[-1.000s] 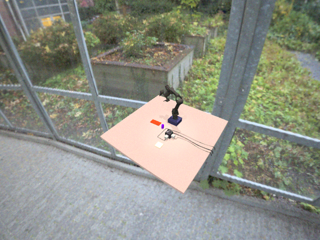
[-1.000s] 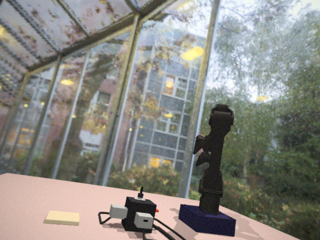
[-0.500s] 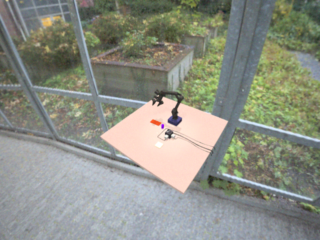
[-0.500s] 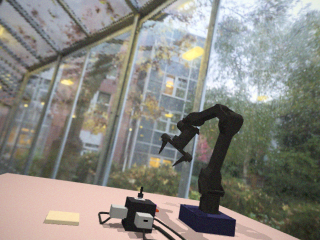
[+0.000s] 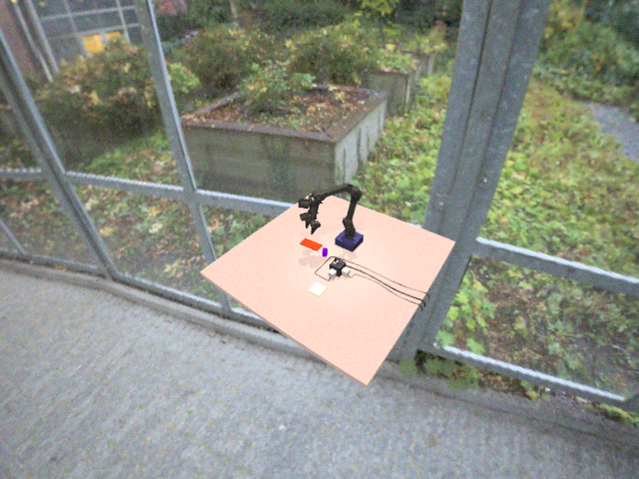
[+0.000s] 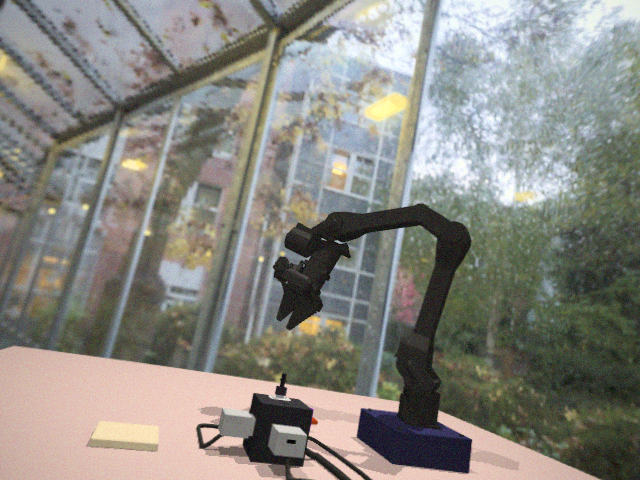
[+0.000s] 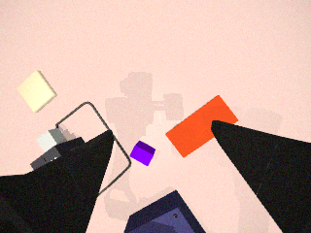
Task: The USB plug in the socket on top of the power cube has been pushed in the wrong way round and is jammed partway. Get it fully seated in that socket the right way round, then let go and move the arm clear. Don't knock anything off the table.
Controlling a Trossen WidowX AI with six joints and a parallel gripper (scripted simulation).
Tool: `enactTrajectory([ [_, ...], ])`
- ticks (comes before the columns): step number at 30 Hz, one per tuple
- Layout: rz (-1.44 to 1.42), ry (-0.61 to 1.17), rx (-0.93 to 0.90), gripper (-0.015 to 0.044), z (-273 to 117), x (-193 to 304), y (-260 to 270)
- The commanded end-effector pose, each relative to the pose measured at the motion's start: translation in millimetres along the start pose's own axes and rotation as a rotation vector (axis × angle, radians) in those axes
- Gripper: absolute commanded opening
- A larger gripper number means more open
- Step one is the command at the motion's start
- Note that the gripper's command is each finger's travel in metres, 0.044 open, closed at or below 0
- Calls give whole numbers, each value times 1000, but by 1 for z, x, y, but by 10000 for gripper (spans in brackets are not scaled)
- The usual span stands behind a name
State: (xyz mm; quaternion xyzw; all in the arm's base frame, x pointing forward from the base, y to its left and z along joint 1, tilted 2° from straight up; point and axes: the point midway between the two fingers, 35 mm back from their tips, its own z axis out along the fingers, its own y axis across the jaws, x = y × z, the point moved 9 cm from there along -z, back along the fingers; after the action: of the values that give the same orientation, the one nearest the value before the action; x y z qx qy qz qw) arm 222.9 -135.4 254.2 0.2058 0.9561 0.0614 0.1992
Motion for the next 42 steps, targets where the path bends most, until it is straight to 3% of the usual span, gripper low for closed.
enactTrajectory([
  [1,-319,76,-25,440,15,-5,36],
  [9,-1155,228,-120,440,45,4,137],
  [19,-2050,348,-257,440,59,63,240],
  [42,-2064,350,-259,440,72,70,239],
])
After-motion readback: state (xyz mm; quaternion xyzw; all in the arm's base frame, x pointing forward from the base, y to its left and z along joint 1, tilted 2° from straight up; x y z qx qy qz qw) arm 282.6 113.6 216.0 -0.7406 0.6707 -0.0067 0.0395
